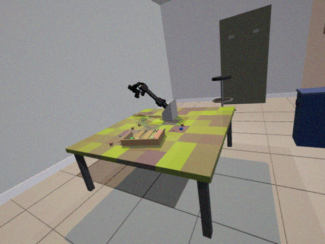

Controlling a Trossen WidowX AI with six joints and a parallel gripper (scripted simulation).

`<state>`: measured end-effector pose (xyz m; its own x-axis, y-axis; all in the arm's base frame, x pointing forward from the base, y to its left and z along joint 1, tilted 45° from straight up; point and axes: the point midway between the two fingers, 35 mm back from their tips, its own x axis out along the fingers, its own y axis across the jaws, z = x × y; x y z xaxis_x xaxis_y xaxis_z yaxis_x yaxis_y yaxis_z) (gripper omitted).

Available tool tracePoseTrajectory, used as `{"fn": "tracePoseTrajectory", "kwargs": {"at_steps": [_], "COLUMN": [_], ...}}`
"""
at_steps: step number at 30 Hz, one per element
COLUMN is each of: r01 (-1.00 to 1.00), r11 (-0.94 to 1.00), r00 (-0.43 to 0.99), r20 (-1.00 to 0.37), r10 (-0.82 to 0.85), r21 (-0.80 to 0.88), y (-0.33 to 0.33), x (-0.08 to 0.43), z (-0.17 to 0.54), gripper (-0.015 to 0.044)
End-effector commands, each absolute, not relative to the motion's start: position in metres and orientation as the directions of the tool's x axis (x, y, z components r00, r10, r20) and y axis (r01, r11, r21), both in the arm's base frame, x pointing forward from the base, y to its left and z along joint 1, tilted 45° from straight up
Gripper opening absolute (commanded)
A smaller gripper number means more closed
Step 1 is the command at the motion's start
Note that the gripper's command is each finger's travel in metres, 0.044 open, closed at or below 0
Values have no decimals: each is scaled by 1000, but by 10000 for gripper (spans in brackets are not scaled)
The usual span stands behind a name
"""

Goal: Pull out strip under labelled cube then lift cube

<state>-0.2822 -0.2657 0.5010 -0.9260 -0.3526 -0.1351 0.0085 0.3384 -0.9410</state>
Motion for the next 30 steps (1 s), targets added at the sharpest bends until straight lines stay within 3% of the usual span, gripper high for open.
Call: {"fn": "tracePoseTrajectory", "kwargs": {"at_steps": [1,13,18,30], "r01": [6,62,76,193], "r11": [265,156,163,215], "r00": [-861,-620,-482,-128], "r20": [-140,-160,-179,-242], "r10": [-490,-768,-858,-962], "r21": [-964,-986,-984,-957], "y": [-319,-394,-411,-394], "x": [-237,-108,-31,152], "z": [482,433,407,325], "gripper": [400,400,400,400]}}
